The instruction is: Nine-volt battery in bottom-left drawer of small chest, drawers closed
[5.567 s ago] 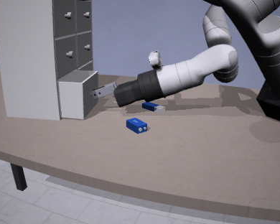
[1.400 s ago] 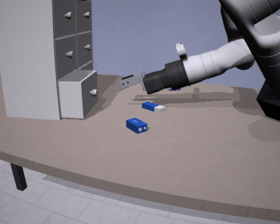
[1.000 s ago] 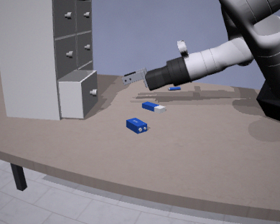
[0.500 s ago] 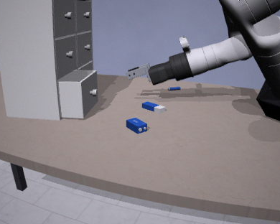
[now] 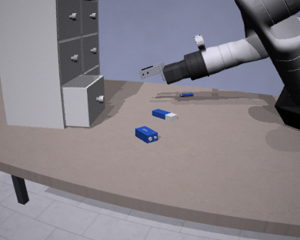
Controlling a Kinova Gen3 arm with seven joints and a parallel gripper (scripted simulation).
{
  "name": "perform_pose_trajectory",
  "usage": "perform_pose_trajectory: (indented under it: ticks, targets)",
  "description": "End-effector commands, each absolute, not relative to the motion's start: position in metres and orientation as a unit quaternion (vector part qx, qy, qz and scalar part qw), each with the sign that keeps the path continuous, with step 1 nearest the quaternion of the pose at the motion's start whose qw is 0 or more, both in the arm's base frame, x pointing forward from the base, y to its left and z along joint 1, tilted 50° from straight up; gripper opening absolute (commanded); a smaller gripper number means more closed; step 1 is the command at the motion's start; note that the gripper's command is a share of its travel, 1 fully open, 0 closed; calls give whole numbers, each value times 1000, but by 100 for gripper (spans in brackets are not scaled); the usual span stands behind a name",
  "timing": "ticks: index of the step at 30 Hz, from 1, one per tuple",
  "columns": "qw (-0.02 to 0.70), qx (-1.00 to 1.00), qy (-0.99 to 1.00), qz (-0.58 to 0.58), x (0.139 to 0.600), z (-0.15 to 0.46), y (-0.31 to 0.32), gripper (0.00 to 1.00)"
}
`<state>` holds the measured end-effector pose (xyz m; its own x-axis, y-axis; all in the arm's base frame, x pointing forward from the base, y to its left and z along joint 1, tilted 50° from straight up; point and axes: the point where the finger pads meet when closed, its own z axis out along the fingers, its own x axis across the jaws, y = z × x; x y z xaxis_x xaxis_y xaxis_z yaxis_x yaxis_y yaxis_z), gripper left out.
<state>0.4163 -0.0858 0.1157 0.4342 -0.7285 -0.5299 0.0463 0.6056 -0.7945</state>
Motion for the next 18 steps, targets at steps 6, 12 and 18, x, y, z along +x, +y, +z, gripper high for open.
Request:
perform_pose_trajectory:
  ticks: [6,12,18]
  targets:
    - [764,-364,466,-259,418,111,-107,67]
    - [764,-364,465,-259,420,105,-121,67]
    - [764,-364,465,-259,422,99,-134,67]
